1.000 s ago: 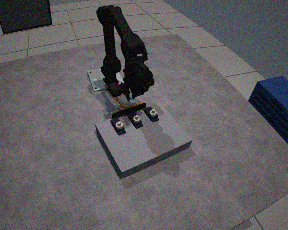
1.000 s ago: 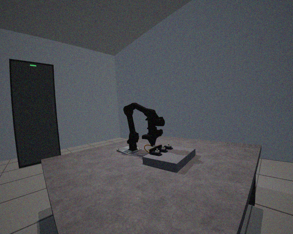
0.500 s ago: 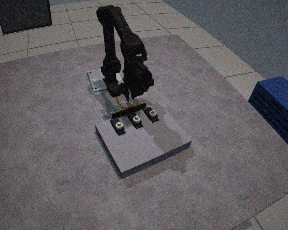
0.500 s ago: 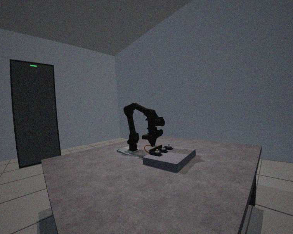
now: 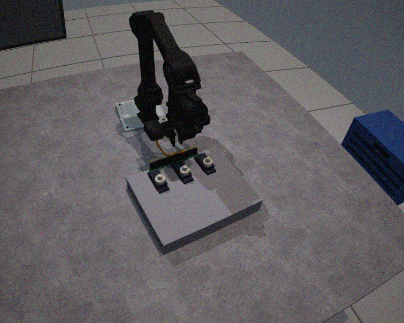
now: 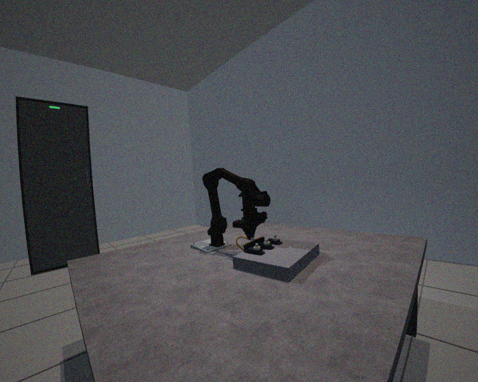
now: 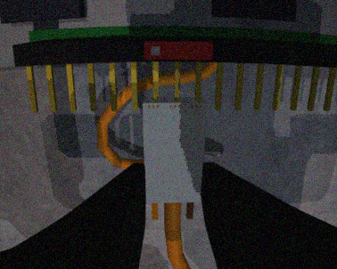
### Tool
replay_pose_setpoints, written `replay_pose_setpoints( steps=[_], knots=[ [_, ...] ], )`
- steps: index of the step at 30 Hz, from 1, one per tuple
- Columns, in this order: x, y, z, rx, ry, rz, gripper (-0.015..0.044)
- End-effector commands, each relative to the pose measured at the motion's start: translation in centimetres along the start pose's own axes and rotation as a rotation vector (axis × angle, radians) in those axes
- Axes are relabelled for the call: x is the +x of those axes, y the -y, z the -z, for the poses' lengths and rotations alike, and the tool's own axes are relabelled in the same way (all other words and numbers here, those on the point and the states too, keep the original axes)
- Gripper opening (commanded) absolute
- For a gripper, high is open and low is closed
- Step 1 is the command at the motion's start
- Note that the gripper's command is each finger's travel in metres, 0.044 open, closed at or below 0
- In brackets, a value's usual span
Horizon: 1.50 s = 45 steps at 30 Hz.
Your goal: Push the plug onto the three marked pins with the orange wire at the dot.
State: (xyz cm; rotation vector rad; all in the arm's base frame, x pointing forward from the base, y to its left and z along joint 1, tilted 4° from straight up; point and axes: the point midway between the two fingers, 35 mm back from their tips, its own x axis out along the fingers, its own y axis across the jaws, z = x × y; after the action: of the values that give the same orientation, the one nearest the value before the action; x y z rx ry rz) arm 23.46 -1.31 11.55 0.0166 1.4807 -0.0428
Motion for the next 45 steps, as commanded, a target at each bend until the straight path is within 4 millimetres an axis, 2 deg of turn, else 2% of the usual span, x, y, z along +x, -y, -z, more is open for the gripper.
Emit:
replay_pose_setpoints(
  steps=[1, 21, 30, 33, 38, 45],
  knots=[
    [-0.1, -0.1, -0.4, -0.002, 0.007, -0.001, 0.0000],
    [-0.2, -0.2, -1.7, -0.002, 0.008, -0.001, 0.0000],
    [-0.2, 0.1, -1.4, -0.002, 0.008, -0.001, 0.0236],
    [-1.9, 0.1, -1.5, -0.002, 0.008, -0.001, 0.0315],
    [-5.9, 0.1, -1.3, -0.002, 0.008, -0.001, 0.0440],
    [-6.0, 0.1, -1.3, -0.002, 0.008, -0.001, 0.0440]
  ],
)
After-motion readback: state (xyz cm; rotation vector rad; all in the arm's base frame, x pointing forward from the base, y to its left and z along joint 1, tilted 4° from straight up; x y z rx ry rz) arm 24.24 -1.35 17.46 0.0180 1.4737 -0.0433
